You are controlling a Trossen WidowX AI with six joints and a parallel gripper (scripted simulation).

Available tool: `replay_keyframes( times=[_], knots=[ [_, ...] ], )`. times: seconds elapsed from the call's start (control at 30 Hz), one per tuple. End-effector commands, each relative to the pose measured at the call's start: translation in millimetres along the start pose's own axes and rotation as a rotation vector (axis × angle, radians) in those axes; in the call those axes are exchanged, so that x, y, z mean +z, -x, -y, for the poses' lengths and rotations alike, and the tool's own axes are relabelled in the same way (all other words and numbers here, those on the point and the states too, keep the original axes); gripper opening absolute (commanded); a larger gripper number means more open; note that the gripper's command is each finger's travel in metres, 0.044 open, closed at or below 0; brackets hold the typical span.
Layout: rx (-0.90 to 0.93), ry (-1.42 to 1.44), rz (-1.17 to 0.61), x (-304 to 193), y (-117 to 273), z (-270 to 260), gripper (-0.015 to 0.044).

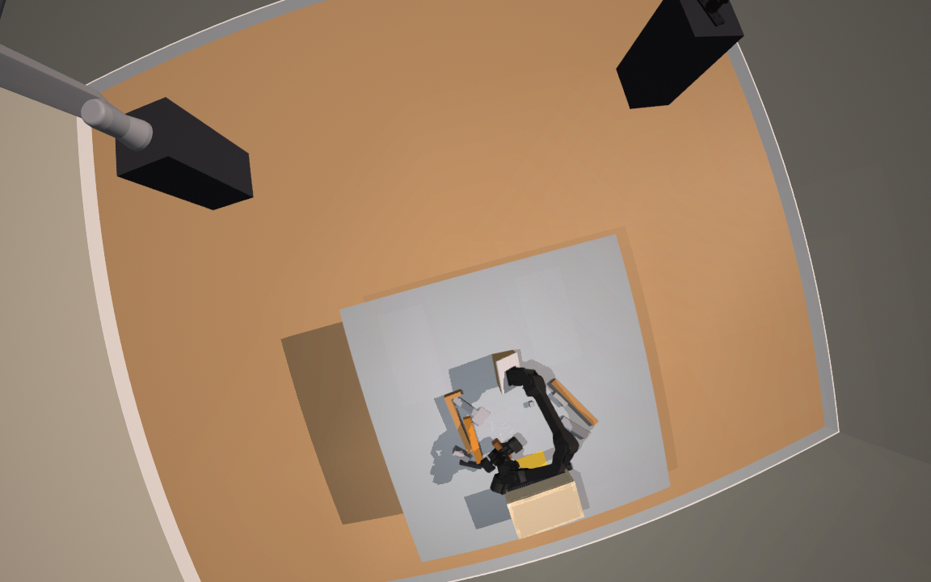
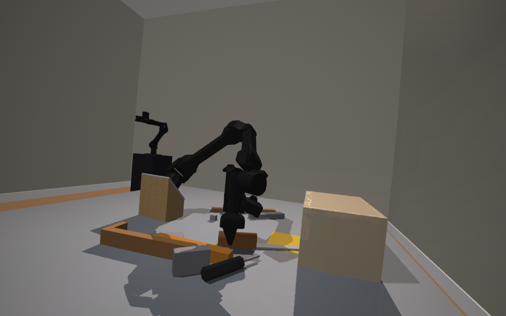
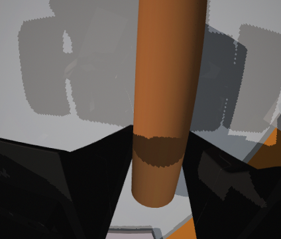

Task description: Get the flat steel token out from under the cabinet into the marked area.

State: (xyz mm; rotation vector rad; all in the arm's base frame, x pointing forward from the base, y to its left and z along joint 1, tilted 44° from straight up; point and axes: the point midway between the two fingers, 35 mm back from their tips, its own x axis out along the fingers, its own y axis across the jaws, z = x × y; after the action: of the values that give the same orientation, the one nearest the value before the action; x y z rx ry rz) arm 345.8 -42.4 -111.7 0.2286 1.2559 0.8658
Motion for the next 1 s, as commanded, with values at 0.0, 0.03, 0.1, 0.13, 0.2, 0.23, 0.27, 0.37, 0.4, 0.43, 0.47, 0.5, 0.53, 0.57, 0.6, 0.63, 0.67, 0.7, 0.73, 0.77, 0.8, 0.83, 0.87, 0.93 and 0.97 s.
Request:
replay_keyframes(
  times=[0.0,0.03,0.1,0.13,0.2,0.23,0.27,0.37,0.4,0.43,0.47,0.5,0.53,0.57,0.6,0.63,0.67,0.7,0.73,0.77,0.8,0.83,0.87,0.93,0.97],
  knots=[
    [0.003,0.000,-0.002,-9.0,-0.9,-0.5,0.0000],
    [0.003,0.000,-0.002,-10.8,-0.9,-0.3,0.0000],
    [0.003,0.000,-0.002,-14.4,-0.9,-0.1,0.0000],
    [0.003,0.000,-0.002,-16.2,-0.9,0.1,0.0000],
    [0.003,0.000,-0.002,-19.7,-0.9,0.3,0.0000],
    [0.003,0.000,-0.002,-21.5,-0.9,0.5,0.0000],
    [0.003,0.000,-0.002,-23.4,-0.9,0.6,0.0000],
    [0.003,0.000,-0.003,-29.2,-0.9,1.1,0.0000],
    [0.003,-0.001,-0.003,-31.1,-0.9,1.2,0.0000],
    [0.003,-0.001,-0.003,-33.1,-0.9,1.4,0.0000],
    [0.003,-0.001,-0.003,-35.0,-0.9,1.5,0.0000],
    [0.003,-0.001,-0.003,-36.9,-0.8,1.6,0.0000],
    [0.003,-0.001,-0.003,-38.8,-0.8,1.8,0.0000],
    [0.003,-0.001,-0.003,-40.9,-0.8,2.0,0.0000],
    [0.002,-0.001,-0.003,-43.1,-0.8,2.1,0.0000],
    [0.002,-0.001,-0.003,-45.2,-0.8,2.3,0.0000],
    [0.002,-0.001,-0.004,-47.3,-0.8,2.5,0.0000],
    [0.002,-0.001,-0.004,-49.4,-0.8,2.6,0.0000],
    [0.002,-0.001,-0.004,-51.5,-0.8,2.8,0.0000],
    [0.002,-0.001,-0.004,-53.6,-0.7,2.9,0.0000],
    [0.002,-0.001,-0.004,-55.6,-0.7,3.1,0.0000],
    [0.002,-0.001,-0.004,-57.7,-0.7,3.3,0.0000],
    [0.002,-0.001,-0.004,-59.9,-0.7,3.4,0.0000],
    [0.002,-0.001,-0.004,-64.1,-0.6,3.8,0.0000],
    [0.002,-0.002,-0.005,-66.2,-0.6,4.0,0.0000]
  ],
)
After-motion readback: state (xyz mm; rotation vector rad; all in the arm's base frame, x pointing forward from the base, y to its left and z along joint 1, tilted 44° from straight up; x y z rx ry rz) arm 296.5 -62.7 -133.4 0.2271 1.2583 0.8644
